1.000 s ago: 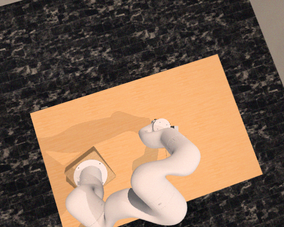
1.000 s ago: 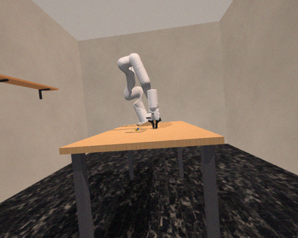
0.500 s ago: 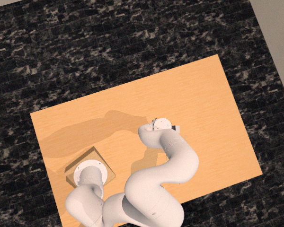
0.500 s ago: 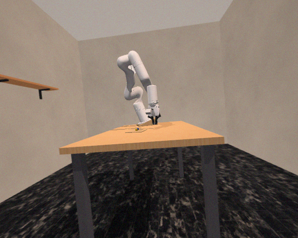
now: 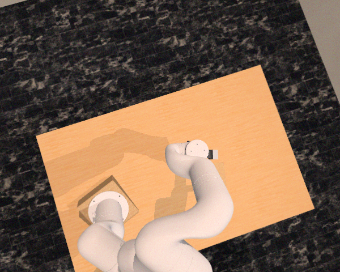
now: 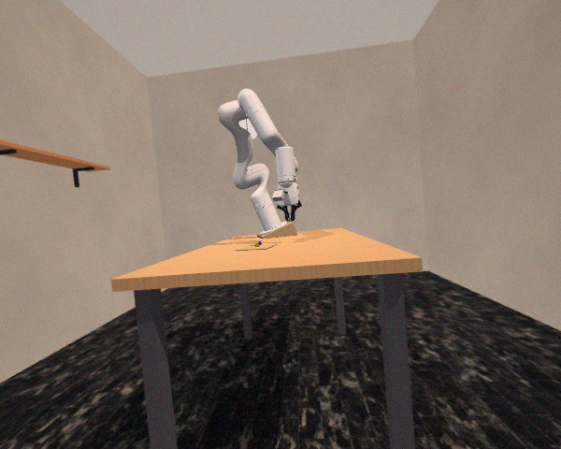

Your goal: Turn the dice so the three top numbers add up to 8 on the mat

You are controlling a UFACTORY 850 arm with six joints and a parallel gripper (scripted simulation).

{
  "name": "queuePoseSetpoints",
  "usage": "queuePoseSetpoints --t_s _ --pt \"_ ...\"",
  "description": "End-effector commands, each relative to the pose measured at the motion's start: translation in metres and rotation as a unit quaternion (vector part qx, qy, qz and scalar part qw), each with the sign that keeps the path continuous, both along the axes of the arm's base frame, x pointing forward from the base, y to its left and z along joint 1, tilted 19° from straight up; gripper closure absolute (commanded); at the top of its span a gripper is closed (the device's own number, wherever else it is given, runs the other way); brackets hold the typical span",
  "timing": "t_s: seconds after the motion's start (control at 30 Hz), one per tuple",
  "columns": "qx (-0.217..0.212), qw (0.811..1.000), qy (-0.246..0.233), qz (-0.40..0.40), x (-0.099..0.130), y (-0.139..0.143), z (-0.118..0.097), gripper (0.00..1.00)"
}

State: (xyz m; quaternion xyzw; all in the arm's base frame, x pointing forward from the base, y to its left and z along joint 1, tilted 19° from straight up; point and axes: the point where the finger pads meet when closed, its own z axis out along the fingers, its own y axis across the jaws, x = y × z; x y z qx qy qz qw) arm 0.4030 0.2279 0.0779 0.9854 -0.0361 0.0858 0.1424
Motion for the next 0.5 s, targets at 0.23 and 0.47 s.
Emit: queuePoseSetpoints --t_s 0.23,0.47 --pt "0.0 1.0 0.001 0.004 0.008 -0.002 0.003 0.89" --pt "-0.007 0.998 0.016 0.055 0.092 -0.053 0.035 0.89"
